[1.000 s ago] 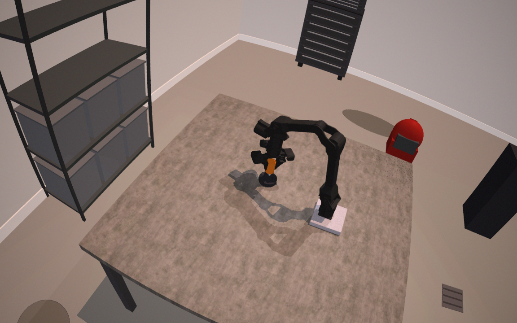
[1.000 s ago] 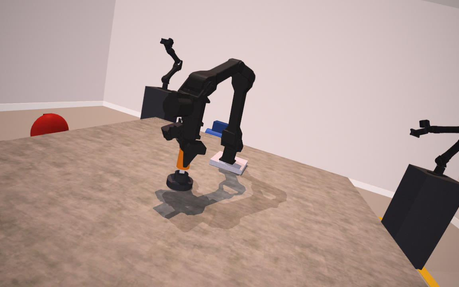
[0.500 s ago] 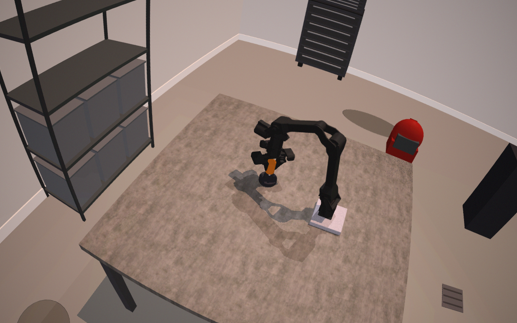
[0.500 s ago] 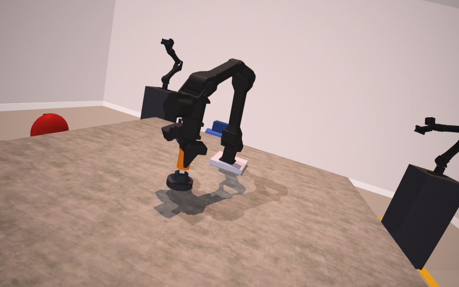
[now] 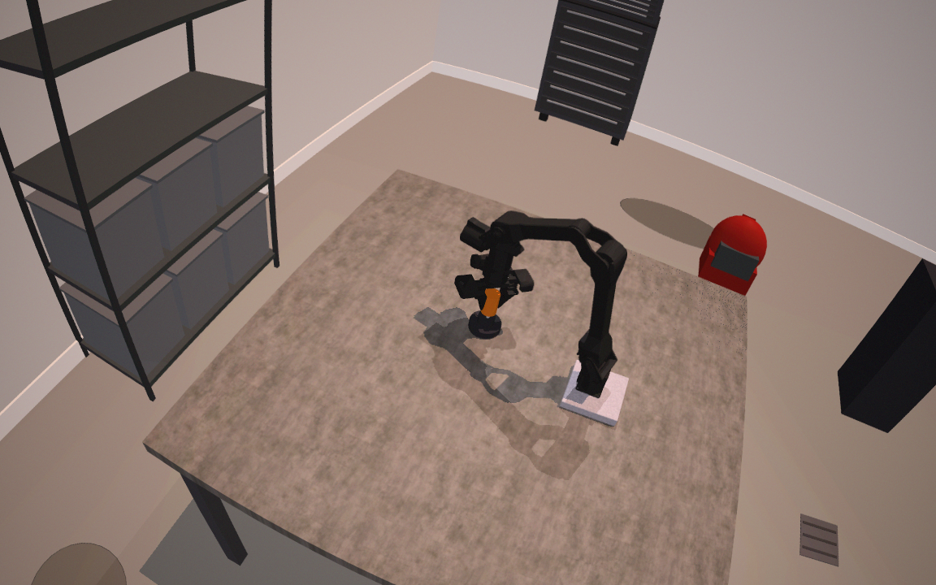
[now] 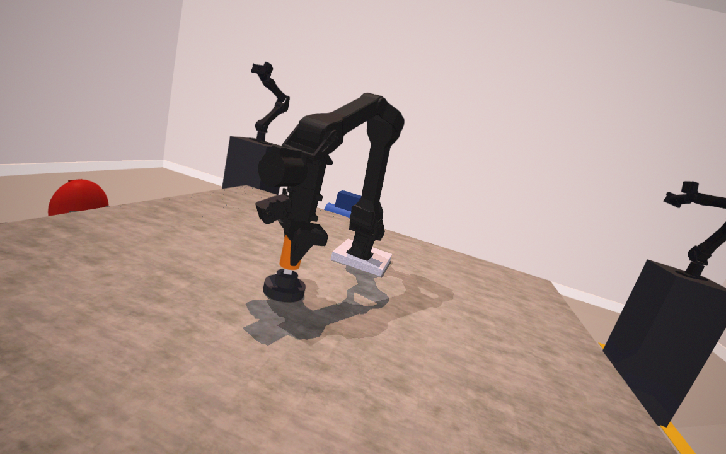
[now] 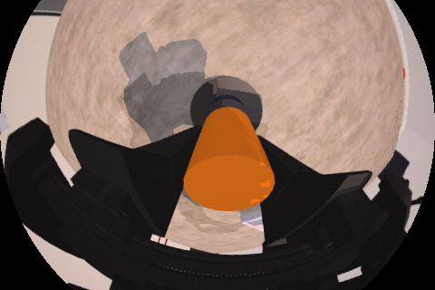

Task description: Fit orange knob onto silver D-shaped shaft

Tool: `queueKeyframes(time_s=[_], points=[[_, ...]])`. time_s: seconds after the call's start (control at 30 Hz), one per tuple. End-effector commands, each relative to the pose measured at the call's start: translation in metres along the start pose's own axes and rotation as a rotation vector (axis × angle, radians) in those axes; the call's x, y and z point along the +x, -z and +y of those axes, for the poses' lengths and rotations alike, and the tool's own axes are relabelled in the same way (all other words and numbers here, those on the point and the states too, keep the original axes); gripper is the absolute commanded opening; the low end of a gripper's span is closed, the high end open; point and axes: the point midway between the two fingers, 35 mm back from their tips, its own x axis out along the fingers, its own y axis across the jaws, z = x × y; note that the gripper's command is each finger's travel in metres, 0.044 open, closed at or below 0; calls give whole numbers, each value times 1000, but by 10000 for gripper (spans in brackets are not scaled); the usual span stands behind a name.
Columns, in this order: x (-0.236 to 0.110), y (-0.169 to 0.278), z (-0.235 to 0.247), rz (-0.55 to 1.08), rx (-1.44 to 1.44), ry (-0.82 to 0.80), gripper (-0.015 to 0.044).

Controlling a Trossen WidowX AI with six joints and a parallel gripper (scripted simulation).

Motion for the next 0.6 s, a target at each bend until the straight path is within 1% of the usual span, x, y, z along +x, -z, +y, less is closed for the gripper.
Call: queueKeyframes(time_s=[0.0, 0.2, 0.37, 0.57], points=[[-2, -1, 1, -2, -5, -2, 0], [-5, -3, 2, -3, -31, -2, 0], [-6, -4, 3, -3, -204, -2, 0], [-4, -3, 3, -3, -215, -2, 0]])
